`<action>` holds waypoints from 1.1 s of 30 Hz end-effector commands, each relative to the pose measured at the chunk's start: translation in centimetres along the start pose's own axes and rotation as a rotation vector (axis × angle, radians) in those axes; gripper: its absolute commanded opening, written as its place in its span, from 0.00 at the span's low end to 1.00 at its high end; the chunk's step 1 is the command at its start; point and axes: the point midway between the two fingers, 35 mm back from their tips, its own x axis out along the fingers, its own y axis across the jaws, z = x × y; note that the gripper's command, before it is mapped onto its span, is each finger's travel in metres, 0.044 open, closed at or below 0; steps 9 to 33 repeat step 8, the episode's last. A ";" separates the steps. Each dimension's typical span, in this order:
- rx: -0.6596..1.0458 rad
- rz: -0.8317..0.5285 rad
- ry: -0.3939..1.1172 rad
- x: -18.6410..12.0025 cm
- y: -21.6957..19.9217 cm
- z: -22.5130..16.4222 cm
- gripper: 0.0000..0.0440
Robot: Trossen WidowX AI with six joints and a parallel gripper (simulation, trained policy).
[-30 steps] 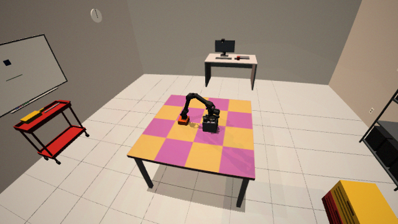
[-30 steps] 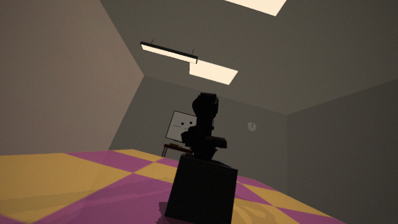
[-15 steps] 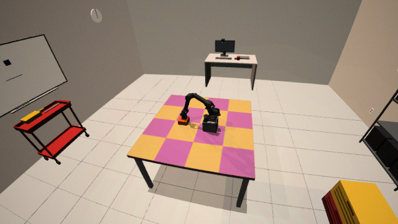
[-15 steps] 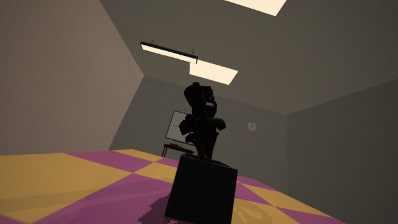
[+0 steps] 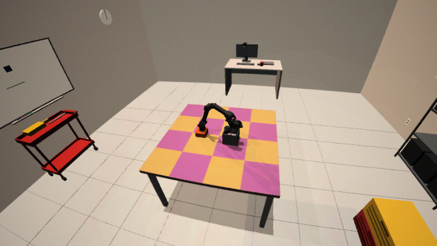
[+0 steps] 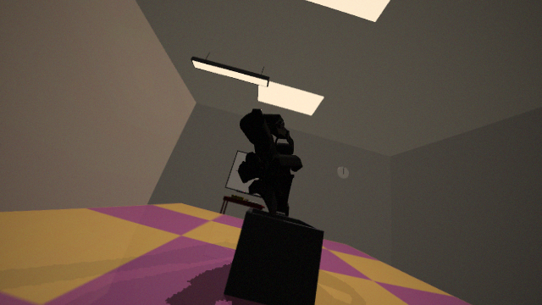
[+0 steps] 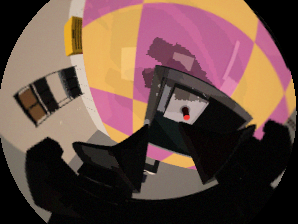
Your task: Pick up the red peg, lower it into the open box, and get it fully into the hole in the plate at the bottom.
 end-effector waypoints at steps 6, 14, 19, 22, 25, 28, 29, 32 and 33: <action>-0.030 0.038 0.012 -0.2 0.7 1.0 0.44; -0.037 0.045 0.015 -0.2 0.8 1.2 0.43; -0.037 0.045 0.015 -0.2 0.8 1.2 0.43; -0.037 0.045 0.015 -0.2 0.8 1.2 0.43; -0.037 0.045 0.015 -0.2 0.8 1.2 0.43; -0.037 0.045 0.015 -0.2 0.8 1.2 0.43; -0.037 0.045 0.015 -0.2 0.8 1.2 0.43; -0.037 0.045 0.015 -0.2 0.8 1.2 0.43; -0.037 0.045 0.015 -0.2 0.8 1.2 0.43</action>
